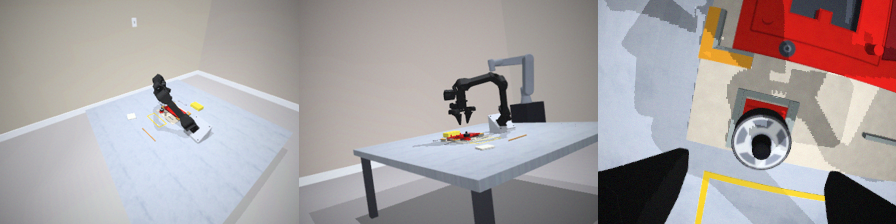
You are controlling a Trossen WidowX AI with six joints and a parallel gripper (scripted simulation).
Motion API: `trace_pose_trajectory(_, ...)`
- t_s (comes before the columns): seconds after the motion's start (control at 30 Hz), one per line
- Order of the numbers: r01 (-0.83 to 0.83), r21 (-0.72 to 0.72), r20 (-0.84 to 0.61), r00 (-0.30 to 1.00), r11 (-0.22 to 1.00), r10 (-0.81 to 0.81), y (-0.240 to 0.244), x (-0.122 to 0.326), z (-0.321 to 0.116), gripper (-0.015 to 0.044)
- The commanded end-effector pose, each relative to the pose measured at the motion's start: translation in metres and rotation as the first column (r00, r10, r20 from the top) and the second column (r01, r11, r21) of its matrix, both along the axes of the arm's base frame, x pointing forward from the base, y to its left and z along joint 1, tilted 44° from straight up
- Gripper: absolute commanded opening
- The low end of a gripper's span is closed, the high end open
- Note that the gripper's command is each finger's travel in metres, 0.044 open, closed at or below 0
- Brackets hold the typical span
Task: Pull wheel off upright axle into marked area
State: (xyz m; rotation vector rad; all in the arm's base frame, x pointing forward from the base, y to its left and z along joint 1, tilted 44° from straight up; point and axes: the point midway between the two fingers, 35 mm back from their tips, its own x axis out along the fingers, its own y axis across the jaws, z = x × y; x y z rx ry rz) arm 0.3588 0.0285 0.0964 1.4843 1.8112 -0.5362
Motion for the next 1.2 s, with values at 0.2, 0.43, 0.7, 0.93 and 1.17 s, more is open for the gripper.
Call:
trace_pose_trajectory(0.2, 0.066, 0.022, -0.063, 0.996, 0.998, -0.065, -0.001, -0.001, 0.003, 0.0300)
trace_pose_trajectory(0.43, 0.066, 0.022, -0.063, 0.996, 0.998, -0.065, 0.004, -0.007, 0.008, 0.0300)
trace_pose_trajectory(0.7, 0.066, 0.021, -0.063, 0.996, 0.998, -0.065, 0.010, -0.006, 0.001, 0.0300)
trace_pose_trajectory(0.93, 0.066, 0.022, -0.062, 0.996, 0.998, -0.065, 0.036, -0.008, -0.027, 0.0300)
trace_pose_trajectory(1.17, 0.066, 0.025, -0.062, 0.996, 0.998, -0.064, 0.054, -0.011, -0.046, 0.0300)
